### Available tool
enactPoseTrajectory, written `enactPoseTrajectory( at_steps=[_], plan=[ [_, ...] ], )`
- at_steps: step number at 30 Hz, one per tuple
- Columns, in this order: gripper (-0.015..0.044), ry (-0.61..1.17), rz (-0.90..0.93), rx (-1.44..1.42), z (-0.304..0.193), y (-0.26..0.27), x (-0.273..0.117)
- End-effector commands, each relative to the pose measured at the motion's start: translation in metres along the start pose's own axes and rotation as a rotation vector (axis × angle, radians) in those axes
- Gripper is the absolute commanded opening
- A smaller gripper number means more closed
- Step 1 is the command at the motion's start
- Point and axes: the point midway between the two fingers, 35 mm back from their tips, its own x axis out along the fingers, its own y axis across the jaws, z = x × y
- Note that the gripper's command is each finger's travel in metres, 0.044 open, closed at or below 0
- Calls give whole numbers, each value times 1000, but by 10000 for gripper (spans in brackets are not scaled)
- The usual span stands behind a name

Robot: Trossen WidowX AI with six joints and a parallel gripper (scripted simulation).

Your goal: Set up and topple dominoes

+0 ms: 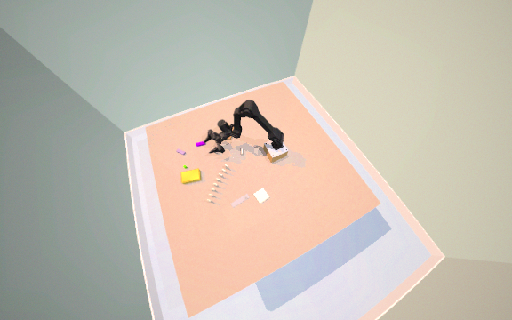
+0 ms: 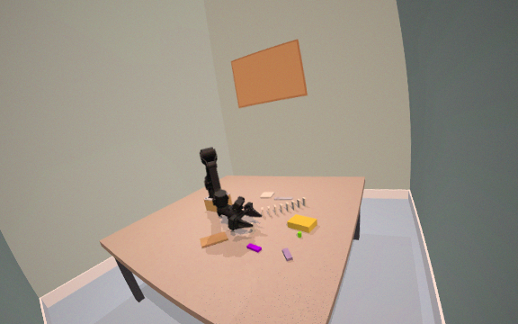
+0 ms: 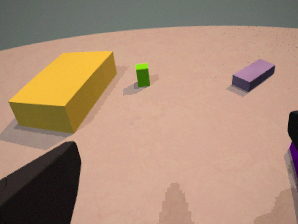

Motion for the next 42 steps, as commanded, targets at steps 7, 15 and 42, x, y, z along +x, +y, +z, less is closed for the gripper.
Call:
enactPoseTrajectory(
  at_steps=[7, 15, 42],
  plan=[
    [440, 363, -65, -31, 5, -23, 56],
    [440, 737, -65, 8, 14, -23, 55],
    [440, 1298, 34, 2, 51, 12, -23]
  ],
)
